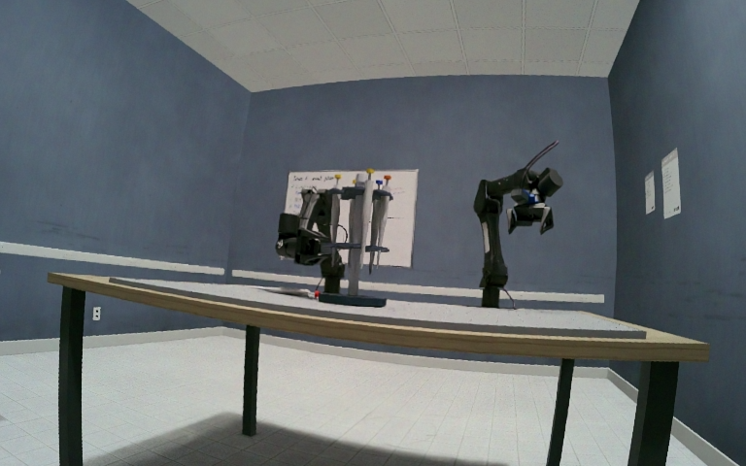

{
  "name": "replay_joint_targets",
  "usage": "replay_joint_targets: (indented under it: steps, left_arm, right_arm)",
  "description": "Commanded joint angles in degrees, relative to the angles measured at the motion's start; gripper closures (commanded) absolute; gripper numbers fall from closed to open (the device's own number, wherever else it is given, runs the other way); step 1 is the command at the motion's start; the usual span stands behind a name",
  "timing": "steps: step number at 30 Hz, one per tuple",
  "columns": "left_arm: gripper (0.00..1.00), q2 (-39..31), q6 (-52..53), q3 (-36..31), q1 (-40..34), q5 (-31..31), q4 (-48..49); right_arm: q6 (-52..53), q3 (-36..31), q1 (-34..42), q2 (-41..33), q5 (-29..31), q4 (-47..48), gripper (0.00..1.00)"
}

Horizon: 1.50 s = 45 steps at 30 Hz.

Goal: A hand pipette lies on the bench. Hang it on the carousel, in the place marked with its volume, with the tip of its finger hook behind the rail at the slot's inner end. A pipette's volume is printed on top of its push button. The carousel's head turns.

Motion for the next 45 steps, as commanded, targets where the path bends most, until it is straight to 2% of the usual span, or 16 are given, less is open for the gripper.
replay_joint_targets:
  steps: [1,25,31,32,45]
  left_arm:
    - [0.0,-0.3,0.5,0.8,0.3,1.1,0.7]
    - [0.0,-0.3,0.5,0.8,0.3,1.1,0.7]
    - [0.0,-0.3,0.5,0.8,0.3,1.1,0.7]
    - [0.0,-0.3,0.5,0.8,0.3,1.1,0.7]
    - [0.0,-0.3,0.5,0.8,0.3,1.1,0.7]
  right_arm:
    - [0.5,2.1,1.1,0.7,1.5,-2.0,0.51]
    - [0.5,6.9,5.0,2.7,5.5,-4.2,0.51]
    - [0.2,5.8,4.5,2.2,5.0,-3.6,0.51]
    - [0.5,6.9,4.9,2.8,5.5,-4.2,1.0]
    - [0.2,6.9,4.8,2.7,5.5,-4.3,1.0]
